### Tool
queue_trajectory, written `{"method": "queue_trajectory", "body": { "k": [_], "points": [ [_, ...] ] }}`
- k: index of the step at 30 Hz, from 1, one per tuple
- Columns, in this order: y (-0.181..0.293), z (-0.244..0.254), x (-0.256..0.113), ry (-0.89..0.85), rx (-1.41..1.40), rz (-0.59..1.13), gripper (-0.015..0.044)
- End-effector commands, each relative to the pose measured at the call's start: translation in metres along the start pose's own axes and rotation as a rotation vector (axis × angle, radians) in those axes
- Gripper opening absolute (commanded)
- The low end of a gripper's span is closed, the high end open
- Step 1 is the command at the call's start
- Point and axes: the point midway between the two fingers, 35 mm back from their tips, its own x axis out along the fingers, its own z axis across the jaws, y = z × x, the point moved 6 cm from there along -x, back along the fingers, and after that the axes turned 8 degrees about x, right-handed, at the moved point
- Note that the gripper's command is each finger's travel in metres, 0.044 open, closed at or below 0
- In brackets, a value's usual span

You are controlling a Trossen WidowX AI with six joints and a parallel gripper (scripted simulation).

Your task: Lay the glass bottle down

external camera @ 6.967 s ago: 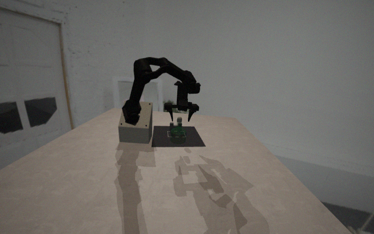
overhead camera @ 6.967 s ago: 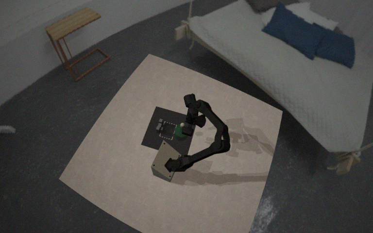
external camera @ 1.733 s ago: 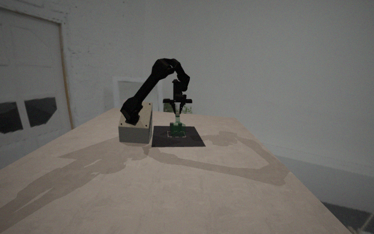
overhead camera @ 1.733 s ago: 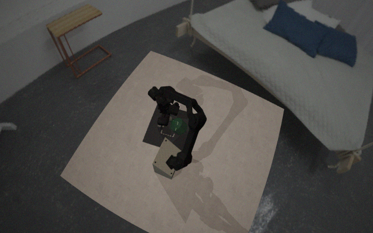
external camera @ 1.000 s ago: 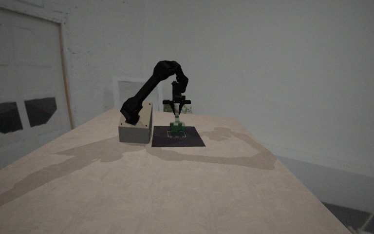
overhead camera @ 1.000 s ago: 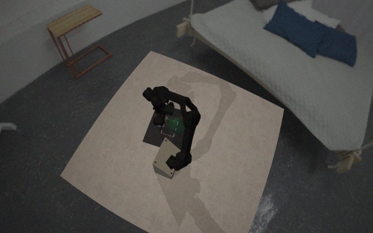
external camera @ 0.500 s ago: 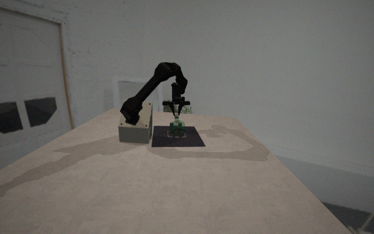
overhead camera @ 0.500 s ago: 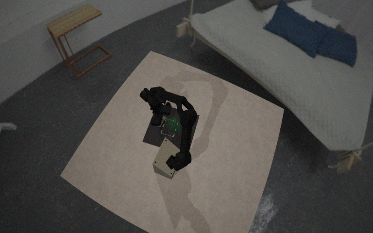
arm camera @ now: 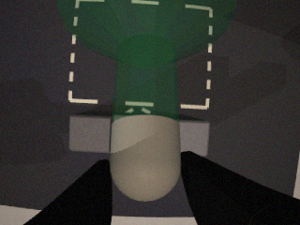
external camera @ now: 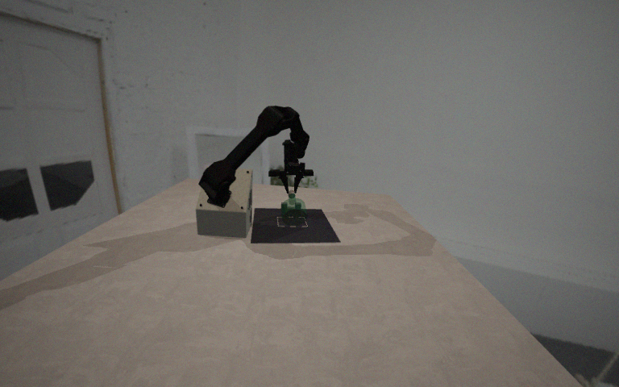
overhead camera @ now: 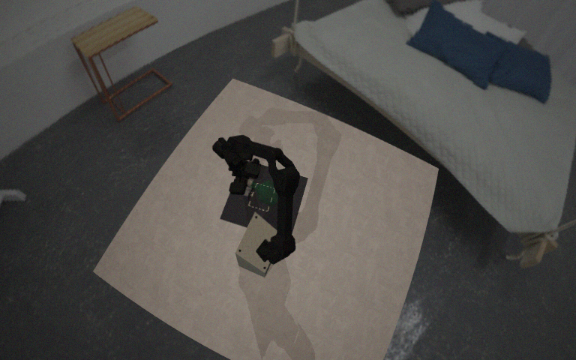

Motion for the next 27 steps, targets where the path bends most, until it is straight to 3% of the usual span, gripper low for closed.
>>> {"method": "queue_trajectory", "body": {
  "k": [1, 27],
  "points": [
    [0.003, 0.001, 0.003, 0.0, 0.002, 0.001, 0.0119],
    [0.016, 0.001, 0.012, 0.001, -0.001, -0.001, 0.0119]
  ]
}}
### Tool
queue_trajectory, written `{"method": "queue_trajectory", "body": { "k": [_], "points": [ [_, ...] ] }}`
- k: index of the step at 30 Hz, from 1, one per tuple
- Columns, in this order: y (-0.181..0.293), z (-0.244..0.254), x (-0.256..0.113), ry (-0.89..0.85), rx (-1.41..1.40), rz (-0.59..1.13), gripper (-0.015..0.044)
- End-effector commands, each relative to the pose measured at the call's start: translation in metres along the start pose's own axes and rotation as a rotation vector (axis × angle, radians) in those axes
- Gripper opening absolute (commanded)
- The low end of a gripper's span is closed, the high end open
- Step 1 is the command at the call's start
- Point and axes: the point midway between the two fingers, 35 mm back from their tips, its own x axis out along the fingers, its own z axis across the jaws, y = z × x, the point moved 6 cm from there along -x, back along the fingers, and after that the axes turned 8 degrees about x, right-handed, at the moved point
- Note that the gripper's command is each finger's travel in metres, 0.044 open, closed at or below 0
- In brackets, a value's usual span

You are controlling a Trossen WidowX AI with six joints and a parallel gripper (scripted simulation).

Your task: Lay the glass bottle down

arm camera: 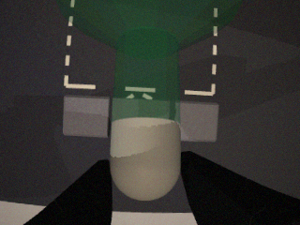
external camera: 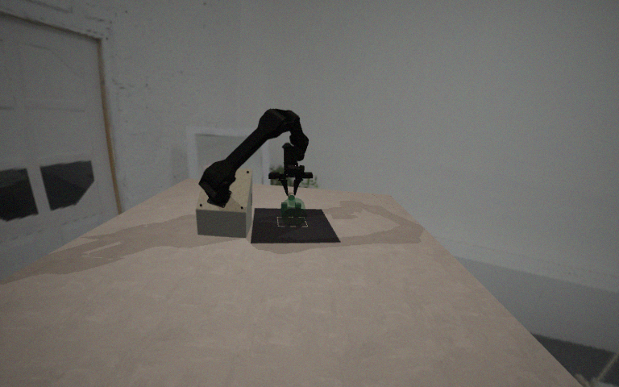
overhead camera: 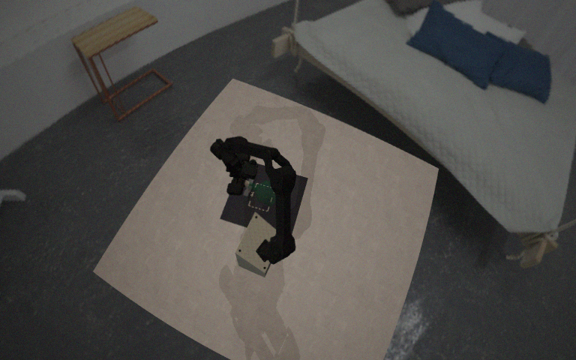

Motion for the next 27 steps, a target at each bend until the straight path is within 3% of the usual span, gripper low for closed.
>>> {"method": "queue_trajectory", "body": {
  "k": [1, 27],
  "points": [
    [0.002, 0.001, 0.003, -0.001, 0.0, 0.0, 0.0119],
    [0.014, 0.001, 0.014, 0.004, 0.005, 0.002, 0.0119]
  ]
}}
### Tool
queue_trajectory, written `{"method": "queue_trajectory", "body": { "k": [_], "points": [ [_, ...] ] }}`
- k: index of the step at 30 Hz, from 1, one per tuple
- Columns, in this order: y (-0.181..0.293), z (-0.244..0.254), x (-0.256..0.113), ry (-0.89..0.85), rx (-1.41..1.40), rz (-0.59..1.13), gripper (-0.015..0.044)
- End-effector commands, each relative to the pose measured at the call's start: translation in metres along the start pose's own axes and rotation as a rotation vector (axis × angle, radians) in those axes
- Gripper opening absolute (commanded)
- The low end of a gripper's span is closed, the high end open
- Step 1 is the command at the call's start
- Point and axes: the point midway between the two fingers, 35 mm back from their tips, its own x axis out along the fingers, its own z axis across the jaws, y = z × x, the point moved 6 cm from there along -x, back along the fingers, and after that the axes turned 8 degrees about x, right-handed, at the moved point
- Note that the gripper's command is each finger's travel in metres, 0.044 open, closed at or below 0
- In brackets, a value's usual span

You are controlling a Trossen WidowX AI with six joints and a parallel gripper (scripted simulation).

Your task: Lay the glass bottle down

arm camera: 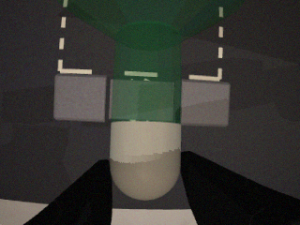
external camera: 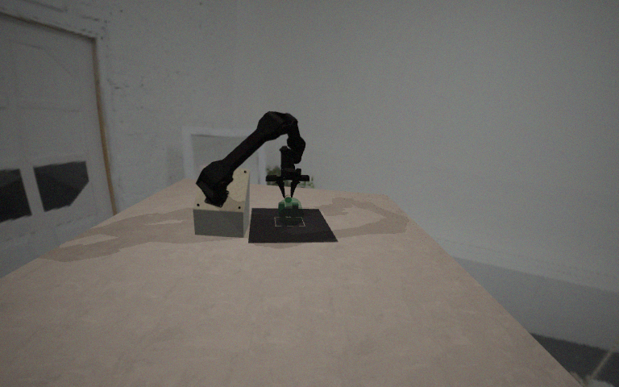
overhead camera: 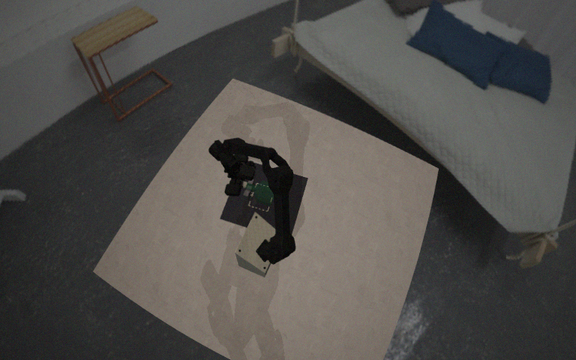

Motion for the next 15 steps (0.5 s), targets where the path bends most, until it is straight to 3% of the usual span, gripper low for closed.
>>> {"method": "queue_trajectory", "body": {
  "k": [1, 15],
  "points": [
    [0.0013, 0.001, 0.0024, -0.001, -0.002, -0.001, 0.0119],
    [0.0055, 0.0011, 0.0078, 0.002, 0.004, 0.002, 0.0119]
  ]
}}
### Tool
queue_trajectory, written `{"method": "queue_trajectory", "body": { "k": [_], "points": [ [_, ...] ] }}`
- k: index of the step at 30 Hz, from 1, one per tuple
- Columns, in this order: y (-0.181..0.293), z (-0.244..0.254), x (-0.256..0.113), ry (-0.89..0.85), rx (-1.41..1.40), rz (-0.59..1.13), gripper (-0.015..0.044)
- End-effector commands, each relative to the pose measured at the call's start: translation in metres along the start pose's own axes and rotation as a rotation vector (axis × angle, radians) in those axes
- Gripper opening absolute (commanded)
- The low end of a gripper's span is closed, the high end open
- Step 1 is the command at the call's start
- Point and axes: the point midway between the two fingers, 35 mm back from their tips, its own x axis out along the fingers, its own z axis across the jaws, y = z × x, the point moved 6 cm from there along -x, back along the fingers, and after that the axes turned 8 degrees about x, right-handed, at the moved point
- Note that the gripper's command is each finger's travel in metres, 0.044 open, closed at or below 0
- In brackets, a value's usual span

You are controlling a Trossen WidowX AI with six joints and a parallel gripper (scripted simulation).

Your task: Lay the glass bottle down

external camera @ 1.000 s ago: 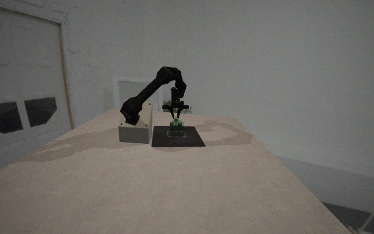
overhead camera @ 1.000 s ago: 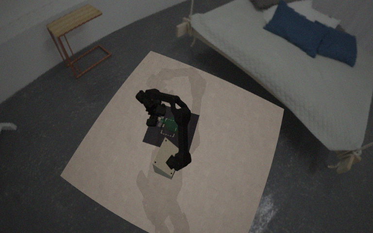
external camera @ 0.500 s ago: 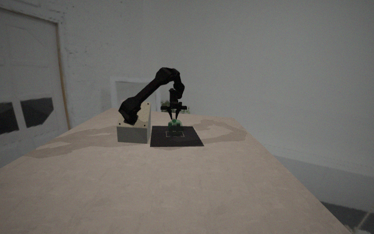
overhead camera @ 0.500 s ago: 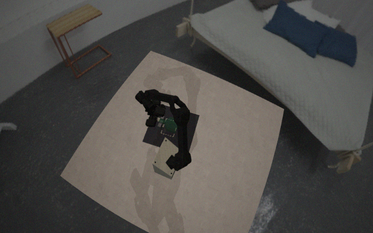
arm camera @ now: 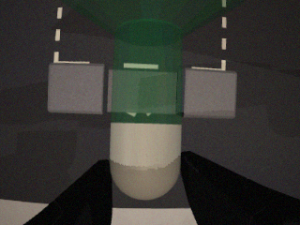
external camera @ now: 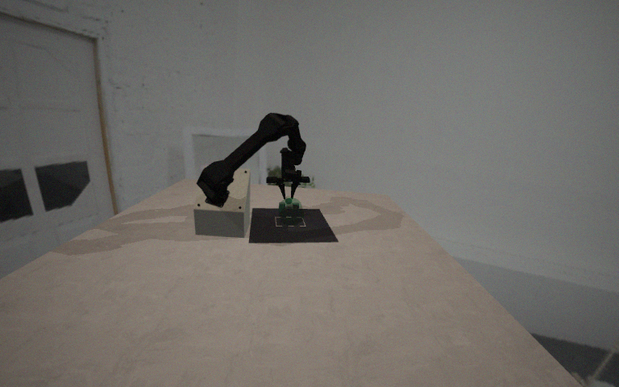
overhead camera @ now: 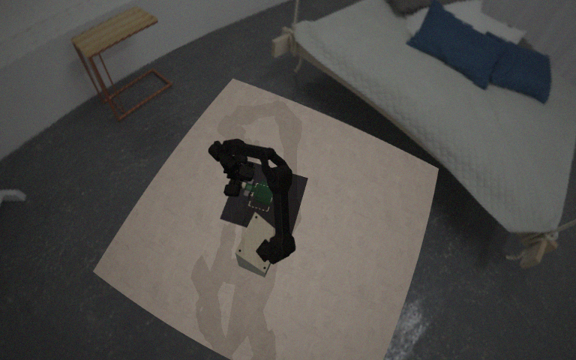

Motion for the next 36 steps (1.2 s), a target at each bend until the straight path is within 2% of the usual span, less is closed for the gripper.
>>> {"method": "queue_trajectory", "body": {
  "k": [1, 36],
  "points": [
    [-0.0003, 0.0011, 0.0013, -0.001, -0.002, -0.001, 0.0119],
    [-0.0012, 0.0004, 0.0065, -0.004, 0.025, 0.022, 0.0119]
  ]
}}
